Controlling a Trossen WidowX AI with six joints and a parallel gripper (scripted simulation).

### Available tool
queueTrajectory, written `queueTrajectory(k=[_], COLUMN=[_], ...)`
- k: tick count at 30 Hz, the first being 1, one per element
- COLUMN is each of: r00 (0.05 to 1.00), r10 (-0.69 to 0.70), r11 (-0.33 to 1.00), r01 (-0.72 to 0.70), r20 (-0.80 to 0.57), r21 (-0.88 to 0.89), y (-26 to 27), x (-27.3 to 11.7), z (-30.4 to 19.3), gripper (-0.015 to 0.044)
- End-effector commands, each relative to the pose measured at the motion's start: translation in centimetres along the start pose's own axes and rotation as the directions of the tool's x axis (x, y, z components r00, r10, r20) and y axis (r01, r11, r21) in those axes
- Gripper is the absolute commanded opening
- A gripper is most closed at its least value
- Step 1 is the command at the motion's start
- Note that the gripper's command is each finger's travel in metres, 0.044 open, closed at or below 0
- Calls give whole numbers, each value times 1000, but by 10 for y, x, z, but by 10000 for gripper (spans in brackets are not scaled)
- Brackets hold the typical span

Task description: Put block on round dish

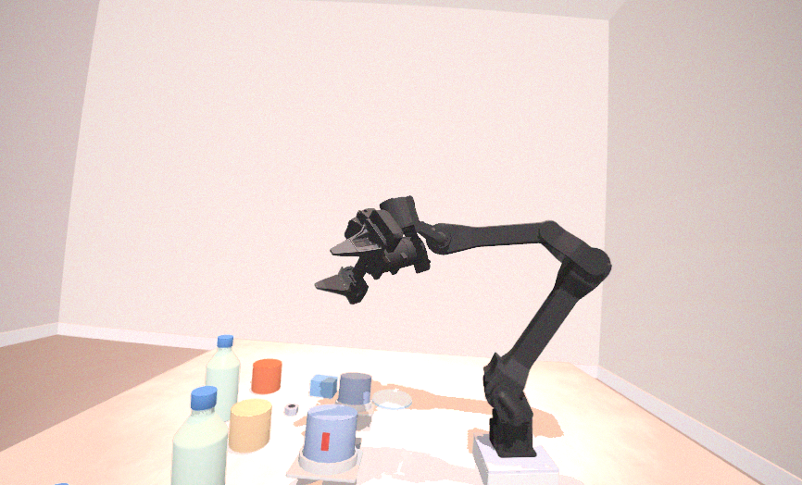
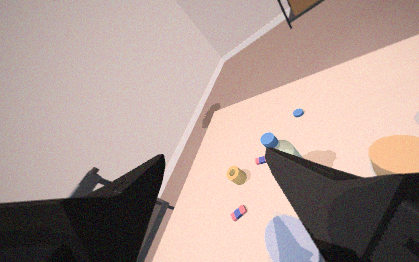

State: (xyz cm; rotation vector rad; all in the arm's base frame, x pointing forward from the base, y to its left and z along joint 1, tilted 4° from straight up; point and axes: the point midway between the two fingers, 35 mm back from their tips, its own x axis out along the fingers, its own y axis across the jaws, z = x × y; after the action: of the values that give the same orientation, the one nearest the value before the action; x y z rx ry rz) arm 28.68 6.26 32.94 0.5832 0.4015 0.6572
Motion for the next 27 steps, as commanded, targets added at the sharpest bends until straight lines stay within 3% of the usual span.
queueTrajectory(k=[1, 14, 27], r00=[1000, 941, 759], r10=[-4, -339, -648], r11=[1000, 935, 740], r01=[4, 336, 607], r20=[0, -4, -64], r21=[-1, -118, -291], y=[0, -21, -42], x=[0, -34, -91], z=[0, -36, -87], gripper=[426, 440, 440])
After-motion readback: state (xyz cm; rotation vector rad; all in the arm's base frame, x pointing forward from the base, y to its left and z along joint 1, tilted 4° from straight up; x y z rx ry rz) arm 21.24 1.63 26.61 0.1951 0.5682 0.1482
